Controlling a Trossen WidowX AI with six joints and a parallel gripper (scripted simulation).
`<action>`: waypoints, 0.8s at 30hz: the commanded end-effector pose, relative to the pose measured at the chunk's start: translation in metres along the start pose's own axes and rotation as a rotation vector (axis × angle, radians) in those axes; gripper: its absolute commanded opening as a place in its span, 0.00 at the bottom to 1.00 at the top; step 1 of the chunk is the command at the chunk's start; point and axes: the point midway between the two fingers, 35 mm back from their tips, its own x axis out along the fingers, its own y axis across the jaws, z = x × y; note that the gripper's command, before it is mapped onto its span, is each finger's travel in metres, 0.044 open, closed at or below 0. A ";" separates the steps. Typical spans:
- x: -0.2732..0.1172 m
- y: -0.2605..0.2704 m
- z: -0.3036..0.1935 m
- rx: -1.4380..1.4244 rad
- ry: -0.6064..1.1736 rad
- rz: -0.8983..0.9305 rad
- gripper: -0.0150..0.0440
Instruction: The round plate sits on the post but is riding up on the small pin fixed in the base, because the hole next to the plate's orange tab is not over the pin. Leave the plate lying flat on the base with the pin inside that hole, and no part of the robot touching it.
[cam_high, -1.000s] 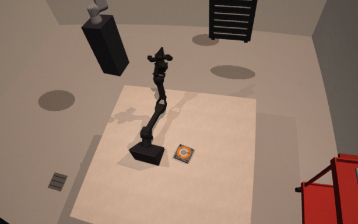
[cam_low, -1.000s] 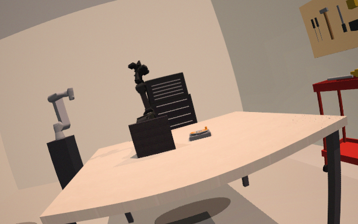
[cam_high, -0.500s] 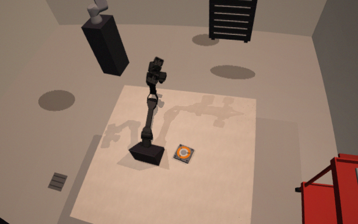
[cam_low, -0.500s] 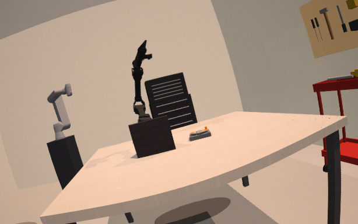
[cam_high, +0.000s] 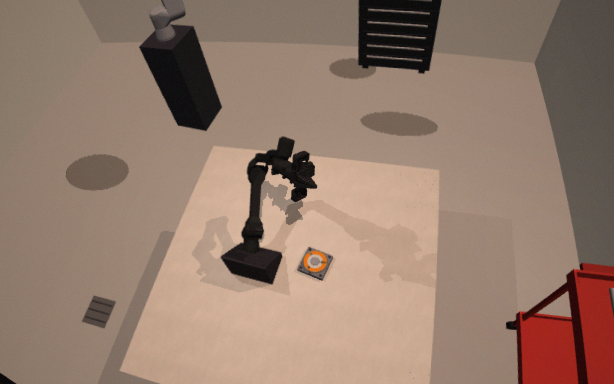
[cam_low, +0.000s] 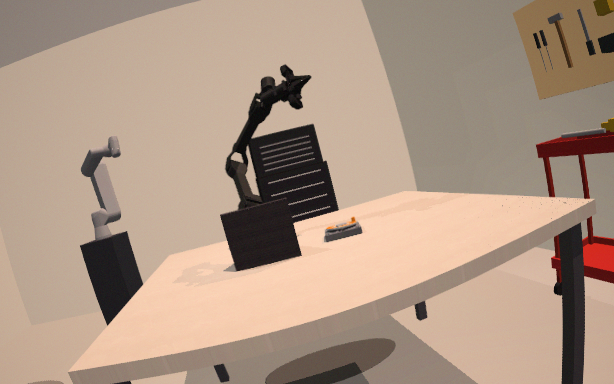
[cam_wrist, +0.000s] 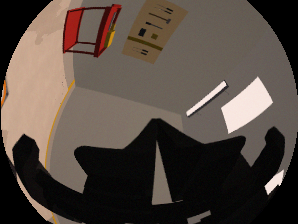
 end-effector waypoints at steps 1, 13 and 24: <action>0.029 0.052 0.014 0.128 -0.056 0.182 0.25; 0.055 0.275 0.097 0.659 -0.018 1.051 0.25; -0.021 0.417 0.151 0.983 0.559 1.739 0.25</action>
